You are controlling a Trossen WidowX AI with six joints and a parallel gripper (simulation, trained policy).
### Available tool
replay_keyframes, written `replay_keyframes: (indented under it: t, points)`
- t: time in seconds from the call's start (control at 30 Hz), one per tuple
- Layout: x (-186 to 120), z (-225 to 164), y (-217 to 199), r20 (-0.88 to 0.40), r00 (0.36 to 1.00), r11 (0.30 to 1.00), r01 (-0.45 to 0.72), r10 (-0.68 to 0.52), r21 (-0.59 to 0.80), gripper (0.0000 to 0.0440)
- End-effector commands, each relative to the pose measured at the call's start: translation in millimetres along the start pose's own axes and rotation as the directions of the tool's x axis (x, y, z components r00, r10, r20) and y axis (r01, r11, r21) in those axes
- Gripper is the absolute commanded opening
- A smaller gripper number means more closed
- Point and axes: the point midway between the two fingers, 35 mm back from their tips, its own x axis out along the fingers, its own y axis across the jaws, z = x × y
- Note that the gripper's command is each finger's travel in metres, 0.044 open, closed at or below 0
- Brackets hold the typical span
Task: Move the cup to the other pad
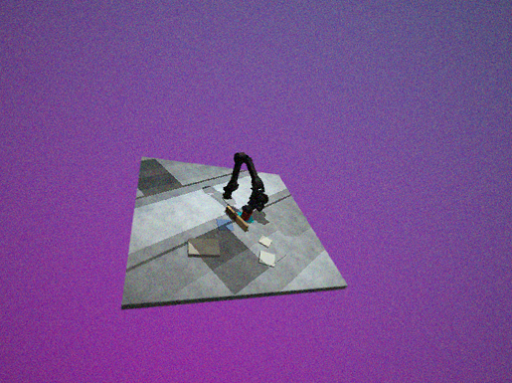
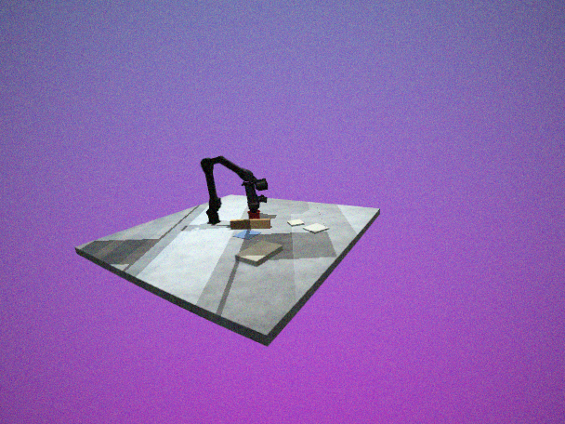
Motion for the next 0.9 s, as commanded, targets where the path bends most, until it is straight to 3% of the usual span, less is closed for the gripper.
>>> replay_keyframes:
  t: [0.0, 0.43, 0.87]
  points:
    - [-3, -1, 2, 0.022, 1.000, 1.000, -0.010, 0.010, 0.004, 0.0128]
    - [-20, -5, 4, 0.112, 0.993, 1.000, -0.025, 0.024, 0.002, 0.0174]
    - [-43, -5, 5, 0.206, 0.978, 1.000, -0.027, 0.023, 0.016, 0.0258]
